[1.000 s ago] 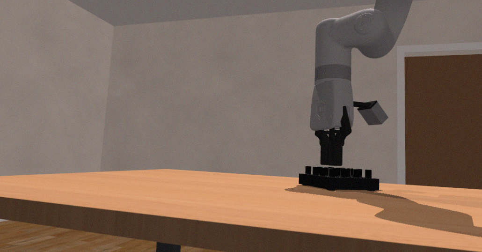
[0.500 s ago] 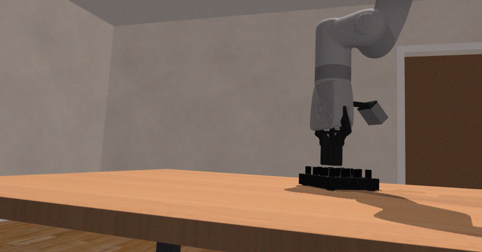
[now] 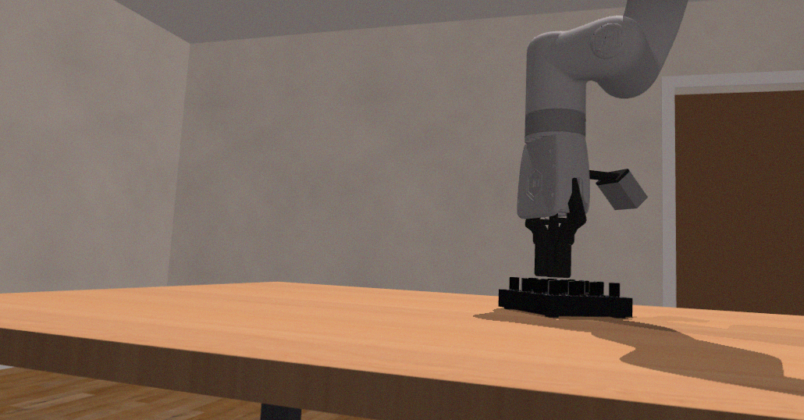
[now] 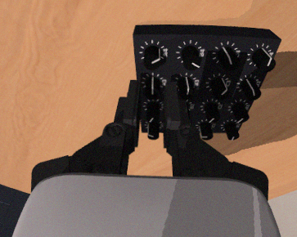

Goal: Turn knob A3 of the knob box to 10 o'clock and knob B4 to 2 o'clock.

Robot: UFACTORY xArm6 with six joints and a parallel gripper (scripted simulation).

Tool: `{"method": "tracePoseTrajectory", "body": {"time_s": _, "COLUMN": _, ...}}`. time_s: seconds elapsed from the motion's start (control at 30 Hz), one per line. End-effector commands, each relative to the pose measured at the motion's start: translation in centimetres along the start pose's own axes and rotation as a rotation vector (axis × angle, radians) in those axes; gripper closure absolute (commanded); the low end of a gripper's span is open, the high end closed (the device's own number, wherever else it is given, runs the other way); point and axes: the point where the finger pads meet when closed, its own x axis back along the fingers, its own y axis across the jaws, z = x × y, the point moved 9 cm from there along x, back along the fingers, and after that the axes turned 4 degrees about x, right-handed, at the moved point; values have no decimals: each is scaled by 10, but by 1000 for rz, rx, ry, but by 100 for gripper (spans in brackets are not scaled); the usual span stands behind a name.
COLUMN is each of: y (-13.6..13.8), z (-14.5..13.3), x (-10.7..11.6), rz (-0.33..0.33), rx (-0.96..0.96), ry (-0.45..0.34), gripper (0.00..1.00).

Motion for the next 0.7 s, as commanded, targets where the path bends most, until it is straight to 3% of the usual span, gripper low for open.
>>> {"method": "tracePoseTrajectory", "body": {"time_s": 0.0, "y": -1, "z": -1, "x": -1, "rz": 3, "rx": 0, "ry": -2, "gripper": 81}}
{"method": "tracePoseTrajectory", "body": {"time_s": 0.67, "y": -1, "z": -1, "x": -9, "rz": 3, "rx": 0, "ry": -2, "gripper": 81}}
